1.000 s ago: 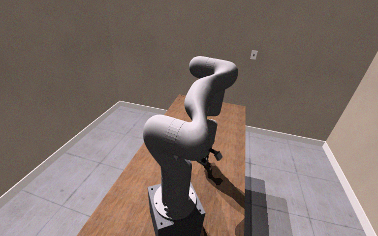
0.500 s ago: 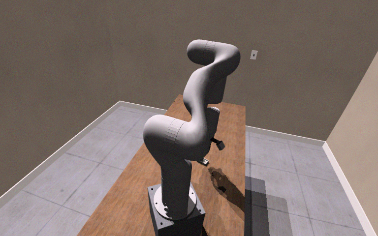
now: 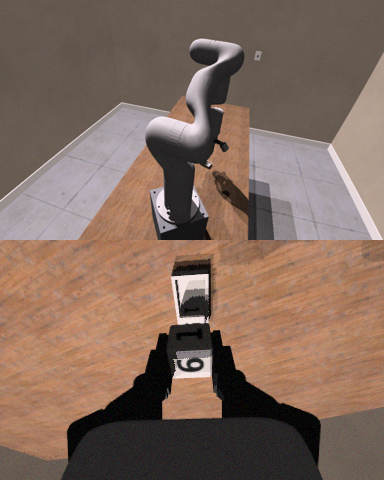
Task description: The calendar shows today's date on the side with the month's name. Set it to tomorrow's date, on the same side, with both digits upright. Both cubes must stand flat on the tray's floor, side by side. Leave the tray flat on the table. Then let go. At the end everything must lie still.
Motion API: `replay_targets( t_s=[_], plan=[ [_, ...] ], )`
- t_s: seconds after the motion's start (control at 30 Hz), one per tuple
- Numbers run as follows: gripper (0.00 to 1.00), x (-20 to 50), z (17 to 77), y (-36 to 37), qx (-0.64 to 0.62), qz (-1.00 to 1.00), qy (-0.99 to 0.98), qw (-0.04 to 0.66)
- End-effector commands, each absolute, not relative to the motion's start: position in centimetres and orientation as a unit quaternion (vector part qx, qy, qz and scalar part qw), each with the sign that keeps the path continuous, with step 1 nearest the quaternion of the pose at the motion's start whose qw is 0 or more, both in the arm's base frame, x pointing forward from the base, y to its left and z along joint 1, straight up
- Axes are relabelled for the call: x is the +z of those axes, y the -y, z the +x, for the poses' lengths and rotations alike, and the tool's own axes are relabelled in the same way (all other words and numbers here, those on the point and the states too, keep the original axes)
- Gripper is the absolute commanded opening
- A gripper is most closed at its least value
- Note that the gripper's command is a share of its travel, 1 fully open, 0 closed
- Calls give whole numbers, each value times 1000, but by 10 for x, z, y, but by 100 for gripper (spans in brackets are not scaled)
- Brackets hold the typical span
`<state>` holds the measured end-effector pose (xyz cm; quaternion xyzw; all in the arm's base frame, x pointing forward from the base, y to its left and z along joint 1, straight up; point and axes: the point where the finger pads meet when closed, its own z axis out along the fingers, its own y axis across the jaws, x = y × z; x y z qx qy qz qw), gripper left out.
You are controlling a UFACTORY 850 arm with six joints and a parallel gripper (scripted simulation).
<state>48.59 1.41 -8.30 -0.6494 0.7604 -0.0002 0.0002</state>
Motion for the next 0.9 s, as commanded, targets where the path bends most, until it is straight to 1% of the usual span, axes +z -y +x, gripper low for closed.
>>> replay_targets(
  t_s=[0.0, 0.37, 0.57, 0.63, 0.87],
  plan=[
    [29, -82, 487, -14, -2, -649, -761, 0],
    [29, -82, 487, -15, -1, -604, -797, 2],
    [29, -82, 488, -16, 1, -501, -866, 5],
    [29, -82, 488, -16, 1, -501, -866, 5],
    [29, -82, 489, -17, 3, -357, -934, 8]
  ],
)
